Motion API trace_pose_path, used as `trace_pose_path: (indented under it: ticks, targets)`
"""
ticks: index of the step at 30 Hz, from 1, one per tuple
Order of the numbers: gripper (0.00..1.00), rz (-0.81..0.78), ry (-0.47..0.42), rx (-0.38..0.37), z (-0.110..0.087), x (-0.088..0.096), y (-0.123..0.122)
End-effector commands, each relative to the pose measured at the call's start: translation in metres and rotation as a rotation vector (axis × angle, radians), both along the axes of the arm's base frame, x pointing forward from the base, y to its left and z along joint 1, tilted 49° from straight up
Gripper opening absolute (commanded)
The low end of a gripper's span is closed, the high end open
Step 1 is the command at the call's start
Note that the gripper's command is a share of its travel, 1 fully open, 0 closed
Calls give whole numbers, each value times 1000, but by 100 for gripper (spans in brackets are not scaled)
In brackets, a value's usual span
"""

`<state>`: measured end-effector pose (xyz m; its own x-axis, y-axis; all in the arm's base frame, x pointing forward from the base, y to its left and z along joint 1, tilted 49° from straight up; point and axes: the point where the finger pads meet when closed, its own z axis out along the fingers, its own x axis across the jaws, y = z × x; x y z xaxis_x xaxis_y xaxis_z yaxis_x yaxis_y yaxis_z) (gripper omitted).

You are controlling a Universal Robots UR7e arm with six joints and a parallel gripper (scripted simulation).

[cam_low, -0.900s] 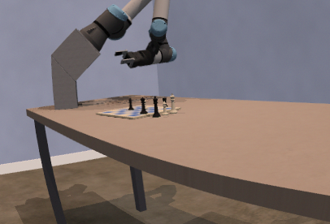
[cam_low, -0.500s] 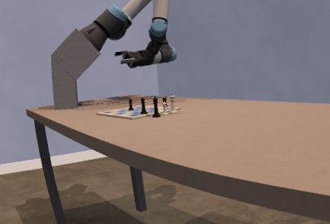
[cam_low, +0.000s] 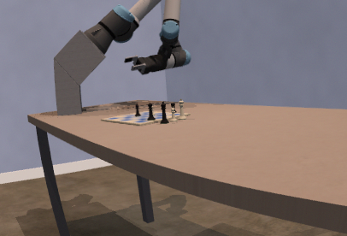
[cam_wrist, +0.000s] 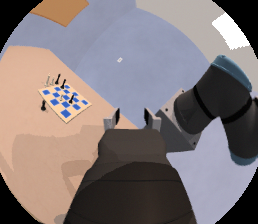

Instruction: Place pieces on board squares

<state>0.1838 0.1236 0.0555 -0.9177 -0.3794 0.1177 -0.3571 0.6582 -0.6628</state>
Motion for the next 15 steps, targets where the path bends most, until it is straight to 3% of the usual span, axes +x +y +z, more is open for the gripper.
trace_pose_path:
  ticks: [1,3,4,5,7,10,11,14,15]
  targets:
    - [100,-98,-74,127,2,45,37]
    - [100,-157,-122,205,5,76,57]
    - [100,-157,-122,205,5,76,57]
    - [100,-187,-148,246,7,93,67]
    - [100,-187,-148,246,7,93,67]
    - [100,-273,-229,367,16,147,94]
    - [100,-273,-229,367,16,147,94]
    - [100,-342,-301,469,27,197,112]
    - [100,-342,-301,469,27,197,112]
